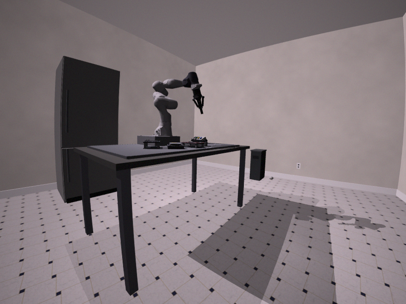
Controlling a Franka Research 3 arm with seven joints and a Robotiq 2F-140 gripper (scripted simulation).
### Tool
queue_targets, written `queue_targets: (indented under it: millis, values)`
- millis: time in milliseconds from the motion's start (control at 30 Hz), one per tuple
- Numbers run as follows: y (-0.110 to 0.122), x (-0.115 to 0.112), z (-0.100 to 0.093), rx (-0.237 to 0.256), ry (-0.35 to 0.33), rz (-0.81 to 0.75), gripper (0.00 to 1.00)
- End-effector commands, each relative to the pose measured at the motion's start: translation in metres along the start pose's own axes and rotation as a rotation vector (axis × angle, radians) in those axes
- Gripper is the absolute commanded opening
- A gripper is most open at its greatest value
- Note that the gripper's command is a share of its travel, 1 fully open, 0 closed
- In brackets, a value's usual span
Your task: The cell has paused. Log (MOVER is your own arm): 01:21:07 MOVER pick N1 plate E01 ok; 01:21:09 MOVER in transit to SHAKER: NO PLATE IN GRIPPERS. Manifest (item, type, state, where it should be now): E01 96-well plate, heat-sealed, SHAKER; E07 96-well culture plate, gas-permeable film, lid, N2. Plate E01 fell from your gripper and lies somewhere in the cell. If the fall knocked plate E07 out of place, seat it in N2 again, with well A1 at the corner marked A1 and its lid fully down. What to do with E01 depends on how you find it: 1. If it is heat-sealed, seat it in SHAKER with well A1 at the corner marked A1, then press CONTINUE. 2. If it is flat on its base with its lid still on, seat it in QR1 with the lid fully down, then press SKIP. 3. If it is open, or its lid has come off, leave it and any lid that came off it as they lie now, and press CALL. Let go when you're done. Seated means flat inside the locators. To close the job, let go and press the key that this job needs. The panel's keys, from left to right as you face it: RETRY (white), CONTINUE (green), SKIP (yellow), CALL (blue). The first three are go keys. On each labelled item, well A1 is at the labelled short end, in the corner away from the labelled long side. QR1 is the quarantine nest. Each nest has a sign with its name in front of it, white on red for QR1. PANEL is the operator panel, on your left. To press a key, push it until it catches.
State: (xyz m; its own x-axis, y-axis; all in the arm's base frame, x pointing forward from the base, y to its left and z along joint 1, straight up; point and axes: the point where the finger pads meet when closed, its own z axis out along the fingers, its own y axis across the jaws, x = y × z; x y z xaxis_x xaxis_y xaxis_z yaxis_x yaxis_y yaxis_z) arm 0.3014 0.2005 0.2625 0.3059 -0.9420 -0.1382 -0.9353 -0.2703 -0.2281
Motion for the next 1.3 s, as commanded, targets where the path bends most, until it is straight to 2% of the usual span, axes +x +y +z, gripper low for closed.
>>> queue_targets:
  millis: [0,200,433,500,733,1000,1067,1267]
  values:
    - [0.015,-0.029,0.010,-0.027,0.006,0.278,0.10]
    - [0.035,-0.065,0.038,-0.053,0.033,0.383,0.10]
    - [0.059,-0.091,0.077,-0.087,0.077,0.508,0.10]
    - [0.059,-0.091,0.077,-0.087,0.077,0.508,0.10]
    - [0.078,-0.100,0.115,-0.117,0.129,0.648,0.10]
    - [0.094,-0.100,0.149,-0.141,0.178,0.756,0.10]
    - [0.094,-0.100,0.149,-0.141,0.178,0.756,0.10]
    - [0.102,-0.096,0.167,-0.151,0.205,0.814,0.10]
